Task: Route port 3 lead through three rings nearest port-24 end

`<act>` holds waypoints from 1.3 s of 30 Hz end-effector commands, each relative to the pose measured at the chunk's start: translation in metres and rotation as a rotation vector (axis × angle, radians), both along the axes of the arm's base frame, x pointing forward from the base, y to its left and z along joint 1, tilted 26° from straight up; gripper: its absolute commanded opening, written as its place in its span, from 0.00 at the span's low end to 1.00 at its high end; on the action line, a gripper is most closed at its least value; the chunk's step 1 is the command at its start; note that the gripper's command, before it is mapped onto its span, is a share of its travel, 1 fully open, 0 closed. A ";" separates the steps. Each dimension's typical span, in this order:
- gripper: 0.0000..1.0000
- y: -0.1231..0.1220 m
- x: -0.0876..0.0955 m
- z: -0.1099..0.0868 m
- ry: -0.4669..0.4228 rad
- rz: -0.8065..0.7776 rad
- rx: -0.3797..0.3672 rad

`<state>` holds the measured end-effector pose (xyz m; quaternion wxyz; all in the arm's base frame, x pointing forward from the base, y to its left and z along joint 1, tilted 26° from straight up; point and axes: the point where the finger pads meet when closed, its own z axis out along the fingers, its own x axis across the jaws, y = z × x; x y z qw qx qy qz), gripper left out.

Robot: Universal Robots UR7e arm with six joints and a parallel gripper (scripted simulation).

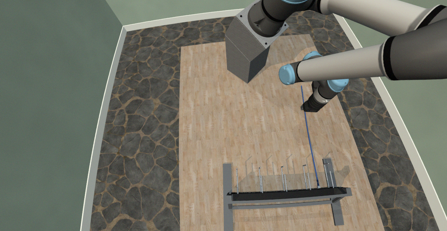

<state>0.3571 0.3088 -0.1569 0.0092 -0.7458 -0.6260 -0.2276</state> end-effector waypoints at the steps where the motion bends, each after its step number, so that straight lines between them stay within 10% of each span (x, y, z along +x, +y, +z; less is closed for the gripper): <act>1: 0.67 0.001 0.002 -0.002 -0.002 0.001 0.000; 39: 0.67 0.003 0.003 -0.006 -0.002 0.001 0.000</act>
